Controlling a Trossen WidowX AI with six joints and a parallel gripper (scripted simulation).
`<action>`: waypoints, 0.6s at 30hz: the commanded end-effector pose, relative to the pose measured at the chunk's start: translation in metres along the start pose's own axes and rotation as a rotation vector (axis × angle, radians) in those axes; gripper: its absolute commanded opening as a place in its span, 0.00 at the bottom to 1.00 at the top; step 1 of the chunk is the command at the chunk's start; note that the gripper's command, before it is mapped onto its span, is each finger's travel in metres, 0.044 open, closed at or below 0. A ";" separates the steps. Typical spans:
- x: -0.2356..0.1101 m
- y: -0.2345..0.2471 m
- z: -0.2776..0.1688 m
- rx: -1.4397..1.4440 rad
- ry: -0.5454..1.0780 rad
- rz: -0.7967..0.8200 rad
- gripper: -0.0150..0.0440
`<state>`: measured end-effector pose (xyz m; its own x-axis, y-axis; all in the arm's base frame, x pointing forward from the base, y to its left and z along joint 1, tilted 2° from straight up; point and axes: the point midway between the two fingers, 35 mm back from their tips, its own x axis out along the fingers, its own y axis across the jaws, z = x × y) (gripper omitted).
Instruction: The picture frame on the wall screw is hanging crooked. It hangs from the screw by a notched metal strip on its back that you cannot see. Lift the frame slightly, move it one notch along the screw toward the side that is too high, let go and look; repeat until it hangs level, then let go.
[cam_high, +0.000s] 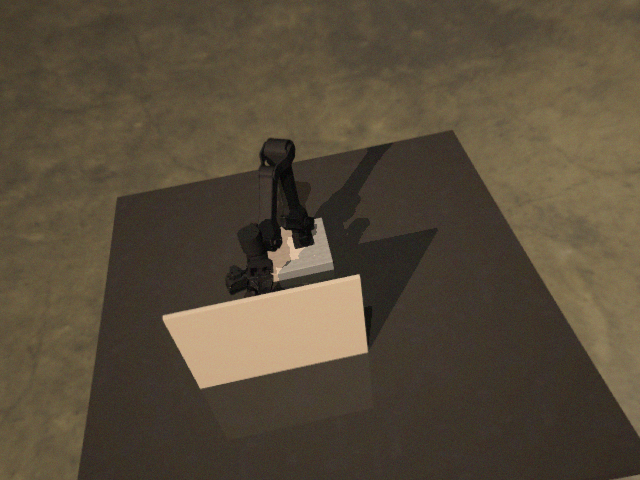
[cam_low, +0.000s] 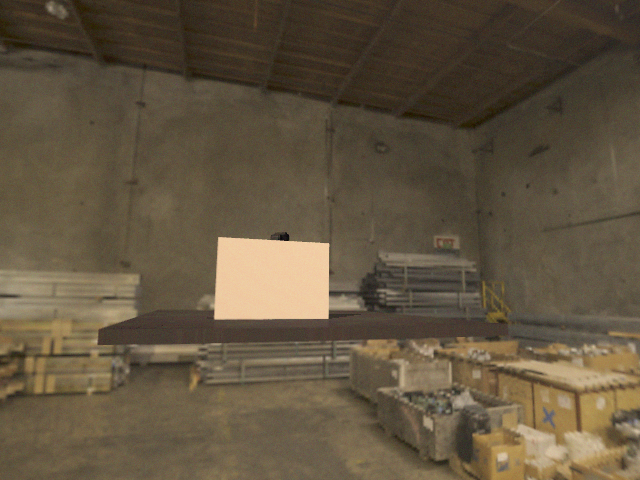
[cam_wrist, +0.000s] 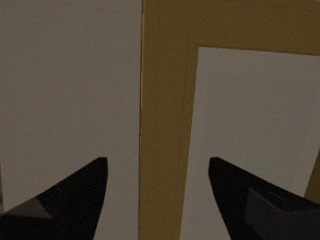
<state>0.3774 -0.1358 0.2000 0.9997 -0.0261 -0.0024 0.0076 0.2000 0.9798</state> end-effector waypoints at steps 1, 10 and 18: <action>0.000 0.000 0.001 0.005 -0.005 -0.001 0.69; 0.000 0.000 0.001 0.005 -0.005 -0.001 0.60; 0.000 0.000 0.001 0.005 -0.005 -0.001 0.51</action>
<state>0.3775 -0.1358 0.1999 0.9997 -0.0262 -0.0026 0.0078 0.2000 0.9798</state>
